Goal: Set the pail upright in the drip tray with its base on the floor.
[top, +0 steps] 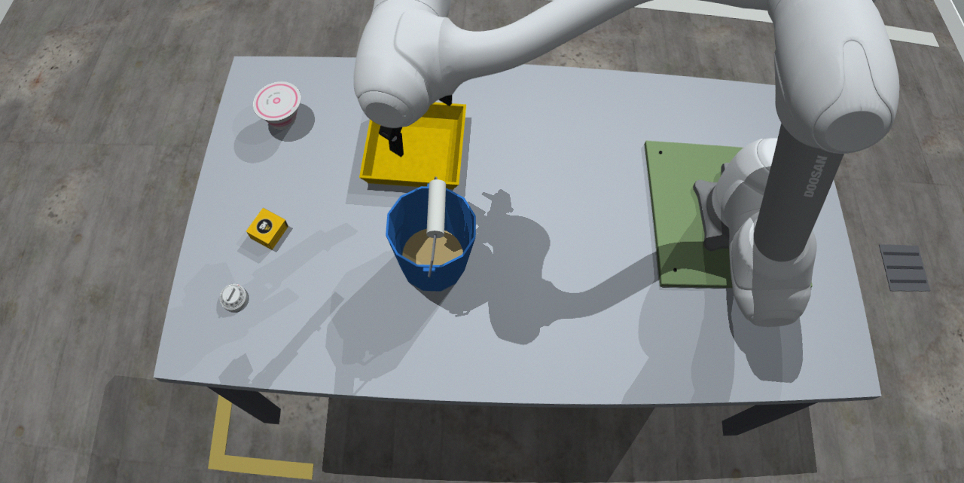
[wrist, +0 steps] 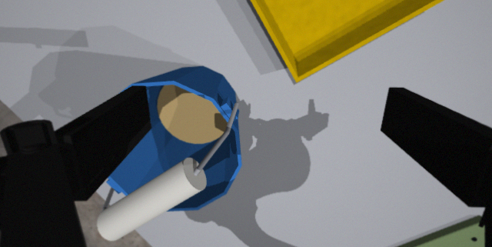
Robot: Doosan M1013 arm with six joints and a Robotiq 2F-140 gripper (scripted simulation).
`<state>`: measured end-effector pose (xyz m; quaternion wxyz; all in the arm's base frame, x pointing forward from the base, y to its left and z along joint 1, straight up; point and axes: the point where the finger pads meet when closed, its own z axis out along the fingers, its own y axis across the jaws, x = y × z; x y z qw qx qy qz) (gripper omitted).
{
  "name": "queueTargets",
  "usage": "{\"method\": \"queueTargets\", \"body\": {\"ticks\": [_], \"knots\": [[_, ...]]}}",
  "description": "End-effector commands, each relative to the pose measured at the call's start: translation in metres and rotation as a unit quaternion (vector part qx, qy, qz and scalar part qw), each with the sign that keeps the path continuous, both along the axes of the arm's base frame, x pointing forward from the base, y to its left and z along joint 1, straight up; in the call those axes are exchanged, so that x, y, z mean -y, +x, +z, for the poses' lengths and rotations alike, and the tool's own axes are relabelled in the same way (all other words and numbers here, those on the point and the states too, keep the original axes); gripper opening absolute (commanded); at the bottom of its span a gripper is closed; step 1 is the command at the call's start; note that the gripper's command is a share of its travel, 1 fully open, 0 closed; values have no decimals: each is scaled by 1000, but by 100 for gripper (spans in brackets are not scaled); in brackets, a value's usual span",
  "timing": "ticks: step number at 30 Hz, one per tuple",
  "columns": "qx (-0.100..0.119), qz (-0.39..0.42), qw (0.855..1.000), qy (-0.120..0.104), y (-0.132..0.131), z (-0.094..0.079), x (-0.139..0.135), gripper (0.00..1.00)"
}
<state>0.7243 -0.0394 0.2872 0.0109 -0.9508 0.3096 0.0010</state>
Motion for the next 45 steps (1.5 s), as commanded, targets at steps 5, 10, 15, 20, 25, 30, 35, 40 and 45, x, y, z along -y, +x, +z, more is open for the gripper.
{"method": "queueTargets", "body": {"ticks": [5, 10, 15, 20, 25, 30, 35, 40, 45], "knots": [[3, 139, 990, -4, -32, 18, -19, 100], [2, 213, 977, -7, -50, 26, -28, 100], [2, 290, 957, -10, -69, 34, -37, 100], [2, 320, 947, -11, -73, 35, -41, 100], [3, 420, 907, -11, -66, 34, -55, 100], [4, 490, 872, -11, -61, 32, -66, 100], [4, 557, 830, -11, -56, 31, -77, 100], [5, 614, 789, -11, -52, 30, -87, 100], [5, 674, 739, -10, -48, 28, -98, 100]]}}
